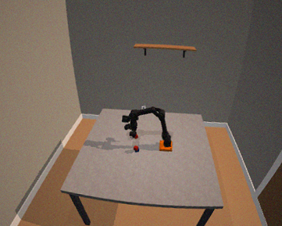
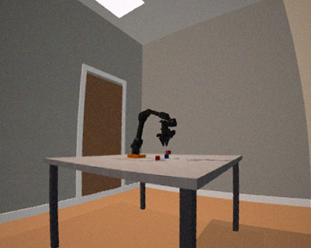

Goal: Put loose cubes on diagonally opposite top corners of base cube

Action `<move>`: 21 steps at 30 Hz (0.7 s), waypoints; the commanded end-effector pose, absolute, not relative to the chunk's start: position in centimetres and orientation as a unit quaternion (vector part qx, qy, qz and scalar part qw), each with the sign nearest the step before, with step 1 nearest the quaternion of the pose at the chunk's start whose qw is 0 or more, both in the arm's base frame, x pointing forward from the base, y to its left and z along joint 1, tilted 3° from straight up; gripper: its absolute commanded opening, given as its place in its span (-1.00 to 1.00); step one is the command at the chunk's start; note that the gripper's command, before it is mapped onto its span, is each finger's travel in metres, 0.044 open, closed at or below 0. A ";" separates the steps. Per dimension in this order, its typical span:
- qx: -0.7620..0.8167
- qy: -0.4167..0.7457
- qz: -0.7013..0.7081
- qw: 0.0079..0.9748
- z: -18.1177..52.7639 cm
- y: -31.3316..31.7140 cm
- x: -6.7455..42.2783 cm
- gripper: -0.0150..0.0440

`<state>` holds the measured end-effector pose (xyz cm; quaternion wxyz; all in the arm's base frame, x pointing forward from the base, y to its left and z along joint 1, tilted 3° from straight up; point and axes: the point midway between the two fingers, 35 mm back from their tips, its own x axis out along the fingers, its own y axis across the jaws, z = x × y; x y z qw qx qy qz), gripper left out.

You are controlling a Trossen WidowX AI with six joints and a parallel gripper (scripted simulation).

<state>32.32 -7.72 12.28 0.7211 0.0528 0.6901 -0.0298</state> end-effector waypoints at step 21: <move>0.378 0.600 -0.346 0.614 10.2 -17.9 30.1 0.41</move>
